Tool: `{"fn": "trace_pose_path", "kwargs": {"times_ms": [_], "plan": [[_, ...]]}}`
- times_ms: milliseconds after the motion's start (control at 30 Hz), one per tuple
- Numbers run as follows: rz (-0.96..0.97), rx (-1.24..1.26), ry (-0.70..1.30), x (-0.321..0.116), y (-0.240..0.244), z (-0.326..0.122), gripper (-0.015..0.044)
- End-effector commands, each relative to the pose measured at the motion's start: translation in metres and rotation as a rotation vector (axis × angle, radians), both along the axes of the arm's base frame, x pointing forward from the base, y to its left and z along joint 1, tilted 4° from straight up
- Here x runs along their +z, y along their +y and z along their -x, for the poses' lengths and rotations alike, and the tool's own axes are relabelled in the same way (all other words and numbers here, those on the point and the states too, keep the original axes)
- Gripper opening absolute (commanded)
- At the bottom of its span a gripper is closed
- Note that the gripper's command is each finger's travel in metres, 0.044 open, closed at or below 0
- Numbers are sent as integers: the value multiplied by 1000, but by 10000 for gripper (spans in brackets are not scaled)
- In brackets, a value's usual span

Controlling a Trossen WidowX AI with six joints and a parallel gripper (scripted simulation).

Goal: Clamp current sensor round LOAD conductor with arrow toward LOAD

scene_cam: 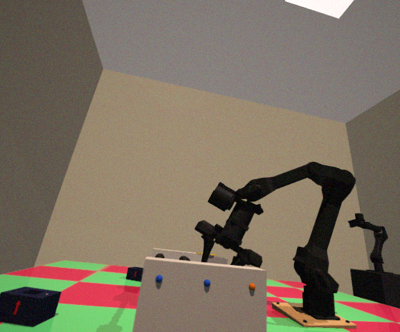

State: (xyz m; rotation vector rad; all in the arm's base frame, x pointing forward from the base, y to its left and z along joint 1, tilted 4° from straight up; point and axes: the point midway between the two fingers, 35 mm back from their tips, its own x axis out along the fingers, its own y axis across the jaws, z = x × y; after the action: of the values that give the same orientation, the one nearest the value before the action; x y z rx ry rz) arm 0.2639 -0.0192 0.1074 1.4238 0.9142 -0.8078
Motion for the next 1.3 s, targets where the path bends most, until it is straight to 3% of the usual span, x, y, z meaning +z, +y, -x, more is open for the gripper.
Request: {"fn": "trace_pose_path", "kwargs": {"times_ms": [0, 267, 1033, 1167, 1267], "plan": [[0, 0, 2, 0, 0, 0, 268], [0, 0, 2, 0, 0, 0, 268], [0, 0, 0, 0, 0, 0, 114], [0, 3, 45, 2, 0, 0, 9], [-3, 1, 38, 2, 0, 2, 0]]}}
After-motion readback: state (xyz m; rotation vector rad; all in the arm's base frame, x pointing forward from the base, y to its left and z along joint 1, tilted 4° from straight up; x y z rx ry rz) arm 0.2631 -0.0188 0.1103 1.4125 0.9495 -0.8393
